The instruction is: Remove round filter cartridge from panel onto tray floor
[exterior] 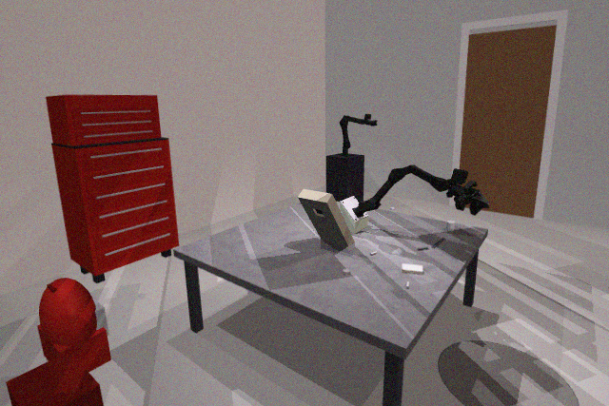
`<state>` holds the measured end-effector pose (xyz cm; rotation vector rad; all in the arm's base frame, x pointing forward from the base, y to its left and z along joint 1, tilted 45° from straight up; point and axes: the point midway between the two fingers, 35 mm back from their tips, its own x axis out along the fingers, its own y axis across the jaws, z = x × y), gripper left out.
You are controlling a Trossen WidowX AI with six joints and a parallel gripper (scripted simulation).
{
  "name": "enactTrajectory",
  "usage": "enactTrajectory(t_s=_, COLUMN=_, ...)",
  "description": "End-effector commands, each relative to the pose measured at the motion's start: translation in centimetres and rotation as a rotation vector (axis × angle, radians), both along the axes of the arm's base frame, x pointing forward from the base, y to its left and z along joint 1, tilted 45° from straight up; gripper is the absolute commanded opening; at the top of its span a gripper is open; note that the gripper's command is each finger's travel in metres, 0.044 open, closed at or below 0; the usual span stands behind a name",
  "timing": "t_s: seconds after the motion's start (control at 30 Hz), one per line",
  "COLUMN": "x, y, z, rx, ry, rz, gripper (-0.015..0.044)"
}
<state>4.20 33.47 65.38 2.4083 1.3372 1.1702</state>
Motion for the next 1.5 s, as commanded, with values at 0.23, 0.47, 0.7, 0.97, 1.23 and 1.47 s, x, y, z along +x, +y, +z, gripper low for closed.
enactTrajectory(t_s=0.23, x=12.8, y=0.7, z=-7.5, rx=-0.314, ry=-0.171, rz=-0.303, gripper=0.0097)
enactTrajectory(t_s=0.47, x=21.4, y=-2.5, z=-13.1, rx=-0.528, ry=-0.192, rz=-0.455, gripper=0.0097)
enactTrajectory(t_s=0.7, x=28.6, y=-8.4, z=-18.8, rx=-0.715, ry=-0.146, rz=-0.574, gripper=0.0097)
enactTrajectory(t_s=0.97, x=34.1, y=-18.1, z=-25.5, rx=-0.891, ry=-0.026, rz=-0.679, gripper=0.0097)
enactTrajectory(t_s=1.23, x=35.6, y=-28.7, z=-32.7, rx=-0.992, ry=0.169, rz=-0.727, gripper=0.0097)
enactTrajectory(t_s=1.47, x=33.9, y=-37.0, z=-38.6, rx=-0.968, ry=0.397, rz=-0.743, gripper=0.0097)
